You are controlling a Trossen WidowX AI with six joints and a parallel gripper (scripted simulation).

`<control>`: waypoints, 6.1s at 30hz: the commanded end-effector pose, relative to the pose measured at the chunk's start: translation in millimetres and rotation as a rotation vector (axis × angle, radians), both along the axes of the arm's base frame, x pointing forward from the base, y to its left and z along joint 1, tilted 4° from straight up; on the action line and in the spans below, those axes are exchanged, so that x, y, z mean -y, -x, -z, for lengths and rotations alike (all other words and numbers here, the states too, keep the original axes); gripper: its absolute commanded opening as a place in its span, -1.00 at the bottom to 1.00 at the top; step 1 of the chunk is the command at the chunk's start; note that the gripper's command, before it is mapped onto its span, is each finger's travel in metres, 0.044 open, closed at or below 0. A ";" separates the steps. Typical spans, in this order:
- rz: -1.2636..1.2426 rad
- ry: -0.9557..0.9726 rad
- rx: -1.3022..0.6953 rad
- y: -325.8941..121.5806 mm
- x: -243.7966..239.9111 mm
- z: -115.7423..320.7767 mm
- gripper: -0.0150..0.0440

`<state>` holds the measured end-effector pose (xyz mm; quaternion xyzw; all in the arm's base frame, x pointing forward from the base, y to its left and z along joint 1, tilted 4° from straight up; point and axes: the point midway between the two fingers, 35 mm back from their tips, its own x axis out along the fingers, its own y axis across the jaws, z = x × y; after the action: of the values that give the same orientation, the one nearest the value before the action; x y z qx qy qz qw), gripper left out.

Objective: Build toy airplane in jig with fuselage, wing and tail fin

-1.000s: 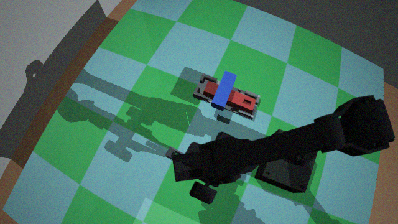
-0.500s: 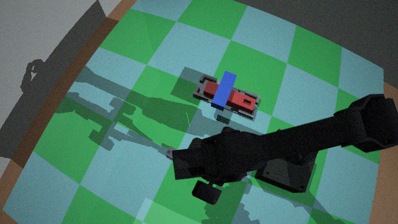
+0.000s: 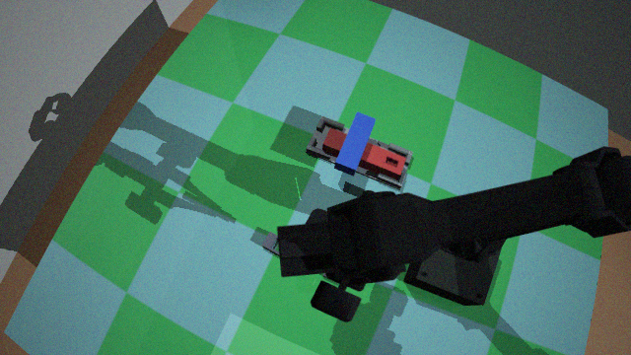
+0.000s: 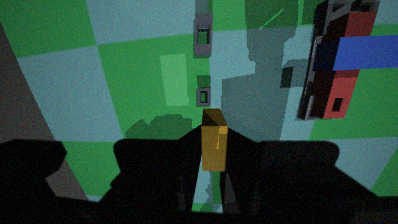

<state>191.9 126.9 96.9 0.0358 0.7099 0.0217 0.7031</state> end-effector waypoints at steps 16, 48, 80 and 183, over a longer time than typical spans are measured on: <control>-0.008 0.013 0.007 -25.7 53.3 13.5 -0.49; -0.027 0.026 0.008 -34.1 154.3 40.4 -0.49; -0.047 0.023 0.003 4.6 246.6 66.4 -0.49; -0.048 0.022 0.003 1.1 256.0 15.0 0.39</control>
<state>190.6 -128.8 80.3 0.0135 0.7094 0.0308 0.7040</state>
